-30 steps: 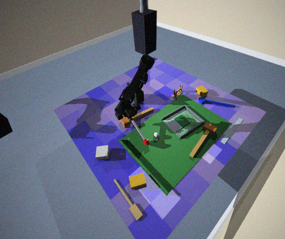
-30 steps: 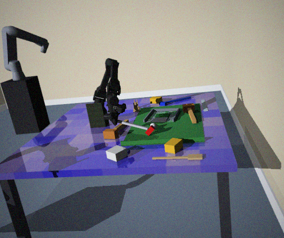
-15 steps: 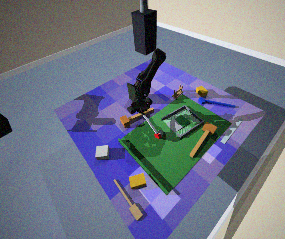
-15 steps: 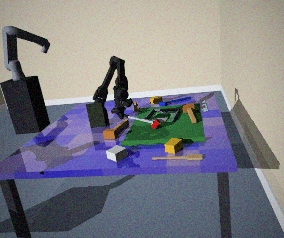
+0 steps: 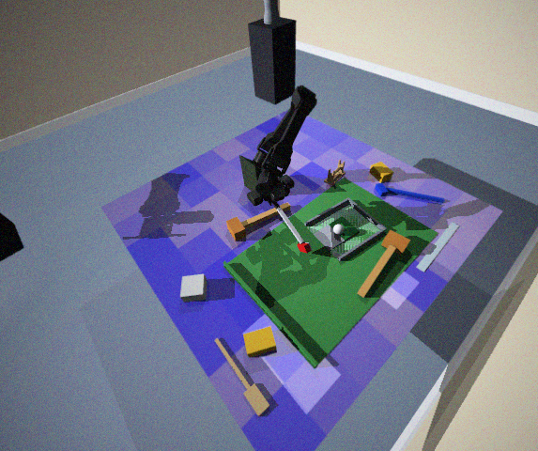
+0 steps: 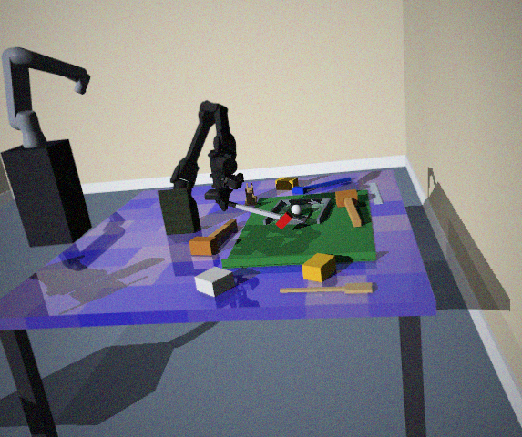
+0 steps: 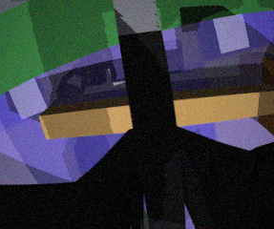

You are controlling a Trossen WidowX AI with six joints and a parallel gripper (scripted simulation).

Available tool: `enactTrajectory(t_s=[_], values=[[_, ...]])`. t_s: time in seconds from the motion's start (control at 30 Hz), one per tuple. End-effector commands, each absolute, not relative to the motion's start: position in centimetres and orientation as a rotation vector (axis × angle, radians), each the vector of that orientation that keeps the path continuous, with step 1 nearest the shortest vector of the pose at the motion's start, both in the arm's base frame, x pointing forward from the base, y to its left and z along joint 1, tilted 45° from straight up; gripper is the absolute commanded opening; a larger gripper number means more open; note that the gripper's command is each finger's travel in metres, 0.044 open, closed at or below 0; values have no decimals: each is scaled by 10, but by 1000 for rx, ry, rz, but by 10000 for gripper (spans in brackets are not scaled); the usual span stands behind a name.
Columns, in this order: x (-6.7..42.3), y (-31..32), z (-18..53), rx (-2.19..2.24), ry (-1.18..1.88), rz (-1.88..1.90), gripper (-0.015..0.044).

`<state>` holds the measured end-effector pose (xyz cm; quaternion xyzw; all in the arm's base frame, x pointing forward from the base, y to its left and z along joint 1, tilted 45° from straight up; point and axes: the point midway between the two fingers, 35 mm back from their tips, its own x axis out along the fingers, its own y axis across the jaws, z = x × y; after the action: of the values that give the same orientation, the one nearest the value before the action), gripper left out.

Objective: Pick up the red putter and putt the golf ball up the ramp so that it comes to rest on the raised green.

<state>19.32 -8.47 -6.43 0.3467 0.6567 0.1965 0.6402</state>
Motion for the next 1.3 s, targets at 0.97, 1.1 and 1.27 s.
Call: enactTrajectory(t_s=[0.97, 1.1, 1.27], values=[[193, -107, -44, 783, 1481, 436, 0], [193, -107, -44, 783, 1481, 436, 0], [193, -107, -44, 783, 1481, 436, 0]])
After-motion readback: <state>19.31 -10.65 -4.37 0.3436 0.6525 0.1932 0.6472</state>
